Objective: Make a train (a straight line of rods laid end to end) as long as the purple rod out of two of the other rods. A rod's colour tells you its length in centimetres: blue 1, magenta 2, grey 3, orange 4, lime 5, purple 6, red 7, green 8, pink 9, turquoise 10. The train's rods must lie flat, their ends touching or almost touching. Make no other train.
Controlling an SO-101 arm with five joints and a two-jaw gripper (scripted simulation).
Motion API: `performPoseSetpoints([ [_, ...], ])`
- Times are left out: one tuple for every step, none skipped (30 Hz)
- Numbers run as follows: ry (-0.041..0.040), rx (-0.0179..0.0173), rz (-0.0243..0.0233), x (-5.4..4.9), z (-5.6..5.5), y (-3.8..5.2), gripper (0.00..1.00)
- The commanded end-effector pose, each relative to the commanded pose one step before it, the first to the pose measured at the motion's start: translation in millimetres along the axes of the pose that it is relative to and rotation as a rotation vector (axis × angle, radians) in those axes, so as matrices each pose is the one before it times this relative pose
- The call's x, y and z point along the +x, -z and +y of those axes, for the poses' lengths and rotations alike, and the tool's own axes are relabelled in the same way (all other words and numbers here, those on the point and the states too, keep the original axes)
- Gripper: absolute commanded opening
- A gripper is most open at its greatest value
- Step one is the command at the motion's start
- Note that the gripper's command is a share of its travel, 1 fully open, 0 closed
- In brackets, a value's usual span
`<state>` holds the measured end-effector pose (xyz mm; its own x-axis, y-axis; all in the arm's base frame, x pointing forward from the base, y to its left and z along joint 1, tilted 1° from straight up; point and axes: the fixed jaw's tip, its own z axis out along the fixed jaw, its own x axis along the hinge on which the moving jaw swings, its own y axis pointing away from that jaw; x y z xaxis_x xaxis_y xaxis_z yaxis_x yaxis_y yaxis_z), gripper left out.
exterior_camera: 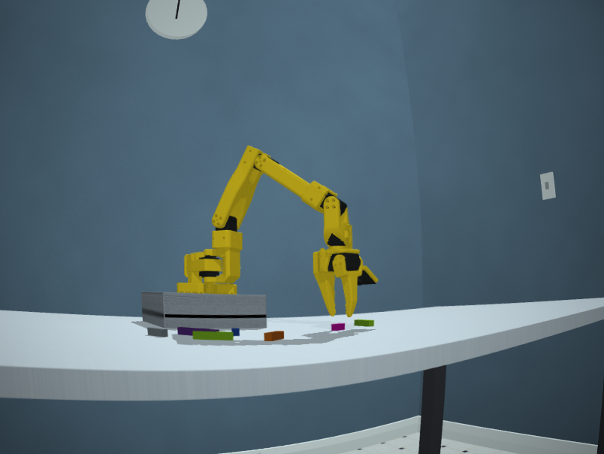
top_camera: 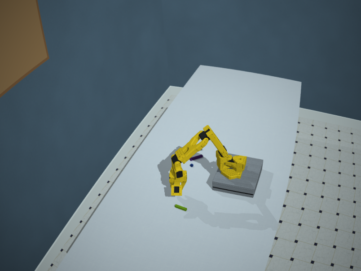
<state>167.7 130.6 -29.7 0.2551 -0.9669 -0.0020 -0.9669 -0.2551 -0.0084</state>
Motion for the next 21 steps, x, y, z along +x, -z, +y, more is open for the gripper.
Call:
performPoseSetpoints([
  [0.00510,-0.00493,0.00055,-1.62,2.78,2.231,0.17],
  [0.00000,0.00000,0.00000,-0.01,-0.02,0.175,0.17],
  [0.00000,0.00000,0.00000,-0.01,-0.03,0.316,0.17],
  [0.00000,0.00000,0.00000,-0.01,-0.04,0.484,0.17],
  [0.00000,0.00000,0.00000,-0.02,-0.06,0.667,0.17],
  [0.00000,0.00000,0.00000,-0.02,-0.07,0.857,0.17],
  [0.00000,0.00000,0.00000,-0.02,-0.08,1.047,0.17],
  [0.00000,0.00000,0.00000,-0.03,-0.09,1.230,0.17],
  [0.00000,0.00000,0.00000,-0.02,-0.09,1.398,0.17],
  [0.00000,0.00000,0.00000,-0.02,-0.08,1.548,0.17],
  [0.00000,0.00000,0.00000,-0.02,-0.08,1.674,0.17],
  [0.00000,0.00000,0.00000,-0.01,-0.07,1.773,0.17],
  [0.00000,0.00000,0.00000,-0.01,-0.05,1.842,0.17],
  [0.00000,0.00000,0.00000,0.00,0.00,0.000,0.17],
  [0.00000,0.00000,0.00000,0.00,0.00,0.000,0.17],
  [0.00000,0.00000,0.00000,0.00,-0.04,1.878,0.17],
  [0.00000,0.00000,0.00000,0.01,-0.02,1.881,0.17],
  [0.00000,0.00000,0.00000,0.02,0.00,1.850,0.17],
  [0.00000,0.00000,0.00000,0.02,0.02,1.787,0.17],
  [0.00000,0.00000,0.00000,0.03,0.03,1.692,0.17],
  [0.00000,0.00000,0.00000,0.03,0.04,1.569,0.17],
])
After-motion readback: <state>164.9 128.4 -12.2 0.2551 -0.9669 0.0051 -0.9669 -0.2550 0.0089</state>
